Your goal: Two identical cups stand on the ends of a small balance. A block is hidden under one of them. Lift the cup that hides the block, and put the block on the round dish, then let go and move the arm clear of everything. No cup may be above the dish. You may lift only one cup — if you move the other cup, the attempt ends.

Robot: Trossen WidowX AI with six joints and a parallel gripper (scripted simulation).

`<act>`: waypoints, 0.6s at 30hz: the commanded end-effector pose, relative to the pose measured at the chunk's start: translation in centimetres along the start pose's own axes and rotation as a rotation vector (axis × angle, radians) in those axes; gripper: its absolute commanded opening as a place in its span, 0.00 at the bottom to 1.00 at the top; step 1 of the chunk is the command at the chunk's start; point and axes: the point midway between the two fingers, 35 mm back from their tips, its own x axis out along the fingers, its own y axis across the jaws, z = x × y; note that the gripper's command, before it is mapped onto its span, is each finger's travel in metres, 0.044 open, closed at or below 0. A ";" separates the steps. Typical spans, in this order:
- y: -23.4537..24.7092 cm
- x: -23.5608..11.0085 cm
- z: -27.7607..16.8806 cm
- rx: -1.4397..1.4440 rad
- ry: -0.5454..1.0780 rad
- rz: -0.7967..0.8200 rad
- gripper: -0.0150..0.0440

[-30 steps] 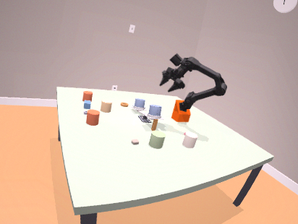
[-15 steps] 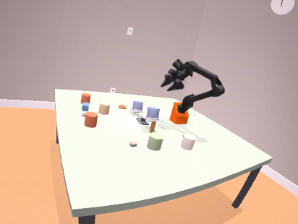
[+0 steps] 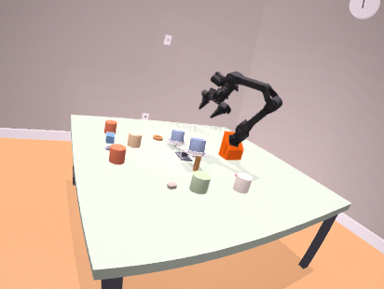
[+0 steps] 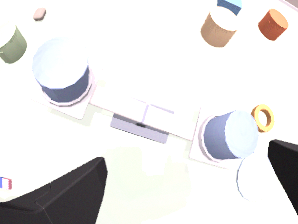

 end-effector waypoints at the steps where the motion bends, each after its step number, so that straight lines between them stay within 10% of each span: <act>1: -1.4 0.9 0.2 -0.124 0.057 0.031 1.00; 18: -6.4 6.0 0.0 -0.625 0.239 0.212 1.00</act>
